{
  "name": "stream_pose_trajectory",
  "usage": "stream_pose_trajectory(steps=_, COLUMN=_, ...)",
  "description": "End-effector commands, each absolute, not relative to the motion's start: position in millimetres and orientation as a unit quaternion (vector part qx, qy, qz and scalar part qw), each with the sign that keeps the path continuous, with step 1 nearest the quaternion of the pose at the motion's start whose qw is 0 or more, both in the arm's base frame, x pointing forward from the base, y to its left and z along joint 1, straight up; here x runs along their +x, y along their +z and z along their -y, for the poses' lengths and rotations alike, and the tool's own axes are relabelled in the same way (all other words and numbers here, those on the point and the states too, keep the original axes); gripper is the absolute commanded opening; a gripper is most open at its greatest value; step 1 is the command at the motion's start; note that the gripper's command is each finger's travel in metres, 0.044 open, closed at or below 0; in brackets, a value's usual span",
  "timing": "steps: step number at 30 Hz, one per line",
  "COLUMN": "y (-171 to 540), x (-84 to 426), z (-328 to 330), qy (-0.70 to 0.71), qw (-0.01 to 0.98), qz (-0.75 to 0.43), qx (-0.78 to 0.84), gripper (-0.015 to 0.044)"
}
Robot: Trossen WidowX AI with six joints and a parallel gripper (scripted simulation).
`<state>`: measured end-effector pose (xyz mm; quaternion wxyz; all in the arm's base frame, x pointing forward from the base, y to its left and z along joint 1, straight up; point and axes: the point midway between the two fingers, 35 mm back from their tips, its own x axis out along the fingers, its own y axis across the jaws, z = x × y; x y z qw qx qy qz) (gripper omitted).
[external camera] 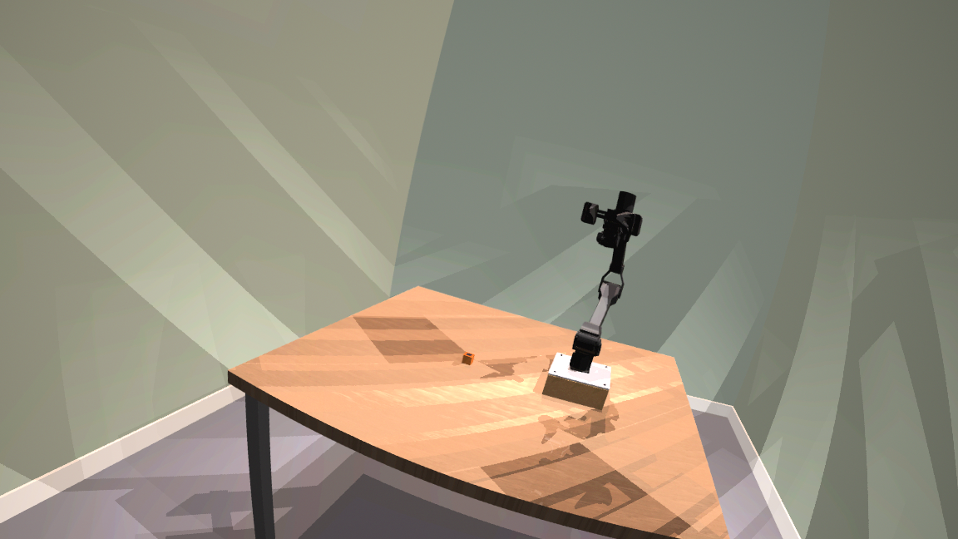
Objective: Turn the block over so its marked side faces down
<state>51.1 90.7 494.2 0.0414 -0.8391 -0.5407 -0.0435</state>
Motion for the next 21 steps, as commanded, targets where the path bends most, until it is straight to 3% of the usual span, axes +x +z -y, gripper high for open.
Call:
stream_pose_trajectory(steps=1, y=493.7, x=51.6, z=-92.0, qy=-0.044, qw=0.037, qz=0.54, qx=-0.84, gripper=0.0426)
stream_pose_trajectory(steps=5, y=480.9, x=67.1, z=-120.0, qy=-0.044, qw=-0.06, qz=0.512, qx=-0.856, gripper=0.044)
stream_pose_trajectory(steps=10, y=437.5, x=119.4, z=-173.9, qy=-0.019, qw=-0.291, qz=0.451, qx=-0.844, gripper=0.044)
stream_pose_trajectory(steps=16, y=380.0, x=194.6, z=-200.8, qy=0.017, qw=-0.546, qz=0.41, qx=-0.73, gripper=0.044)
stream_pose_trajectory(steps=21, y=338.6, x=241.4, z=-199.4, qy=0.05, qw=-0.66, qz=0.411, qx=-0.626, gripper=0.044)
